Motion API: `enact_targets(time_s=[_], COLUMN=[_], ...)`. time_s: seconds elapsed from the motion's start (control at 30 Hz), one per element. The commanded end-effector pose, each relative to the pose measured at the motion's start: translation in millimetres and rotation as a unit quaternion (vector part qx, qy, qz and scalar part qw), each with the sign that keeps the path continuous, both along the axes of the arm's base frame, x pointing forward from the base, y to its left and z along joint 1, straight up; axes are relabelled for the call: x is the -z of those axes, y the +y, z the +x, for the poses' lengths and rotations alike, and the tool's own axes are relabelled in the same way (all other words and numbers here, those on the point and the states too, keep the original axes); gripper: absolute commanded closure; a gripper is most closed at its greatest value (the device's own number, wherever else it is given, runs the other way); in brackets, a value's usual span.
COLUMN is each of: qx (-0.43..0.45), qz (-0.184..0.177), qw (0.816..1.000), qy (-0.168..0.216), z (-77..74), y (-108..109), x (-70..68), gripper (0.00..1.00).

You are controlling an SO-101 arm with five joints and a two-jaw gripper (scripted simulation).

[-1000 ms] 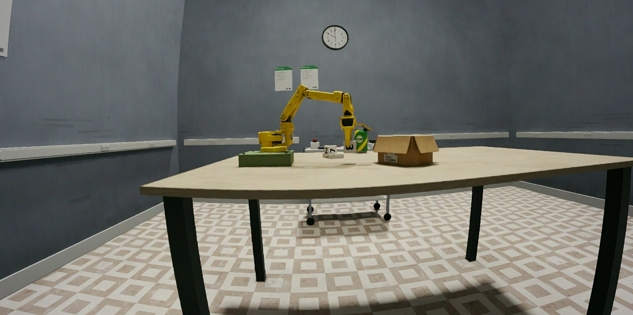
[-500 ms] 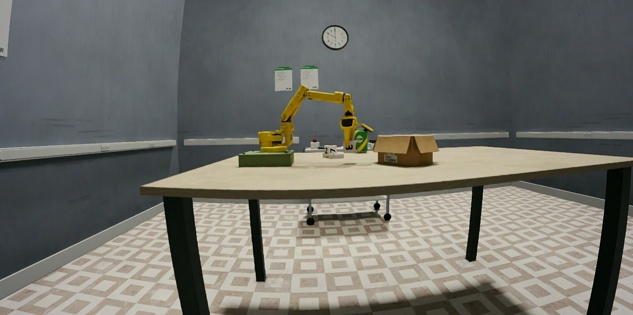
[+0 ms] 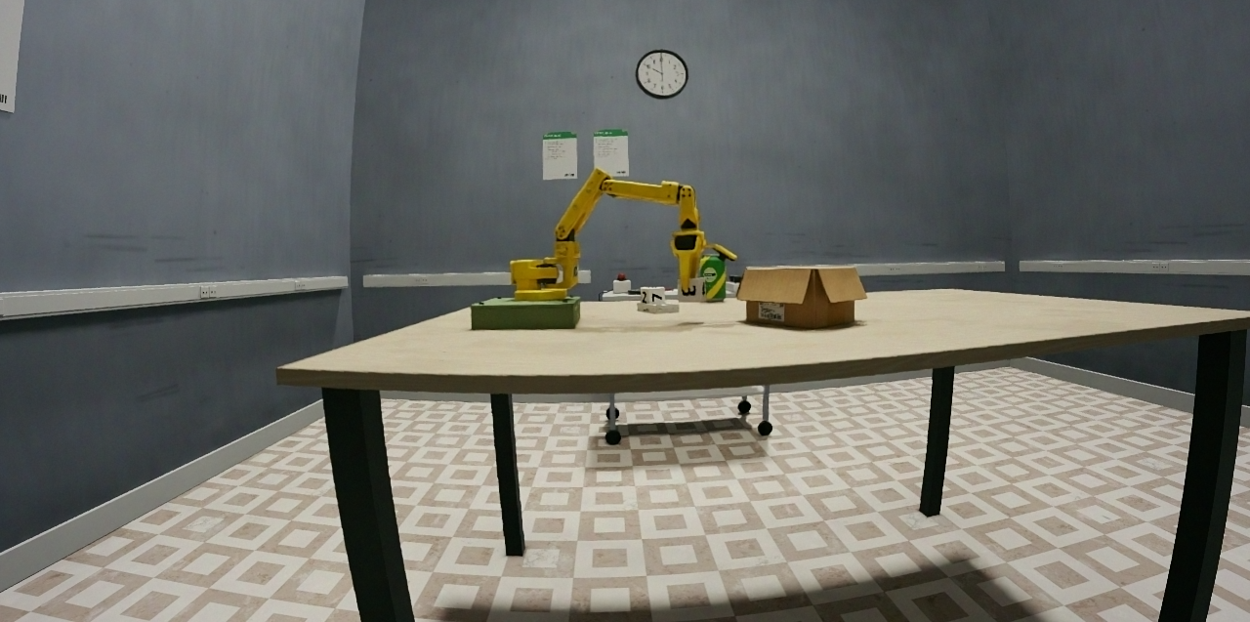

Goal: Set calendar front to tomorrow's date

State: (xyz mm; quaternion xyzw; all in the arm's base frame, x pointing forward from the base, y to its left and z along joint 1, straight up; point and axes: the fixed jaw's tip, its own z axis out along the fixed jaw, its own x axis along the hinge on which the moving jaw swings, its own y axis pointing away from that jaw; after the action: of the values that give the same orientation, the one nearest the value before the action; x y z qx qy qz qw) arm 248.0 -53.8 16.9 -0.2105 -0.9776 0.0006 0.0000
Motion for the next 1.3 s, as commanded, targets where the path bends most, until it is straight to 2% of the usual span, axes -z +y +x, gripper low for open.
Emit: enact_targets(time_s=[0.0, 0.57, 1.27], qx=[-0.003, -0.003, -0.003], qz=[0.002, 0.002, 0.002], qw=[1.0, 1.0, 1.0], qy=[0.008, 0.008, 0.008], z=[-0.3, -0.3, -0.4], y=[7.4, 7.4, 7.5], x=[-1.0, -0.9, 6.9], gripper=[1.0, 1.0, 1.0])
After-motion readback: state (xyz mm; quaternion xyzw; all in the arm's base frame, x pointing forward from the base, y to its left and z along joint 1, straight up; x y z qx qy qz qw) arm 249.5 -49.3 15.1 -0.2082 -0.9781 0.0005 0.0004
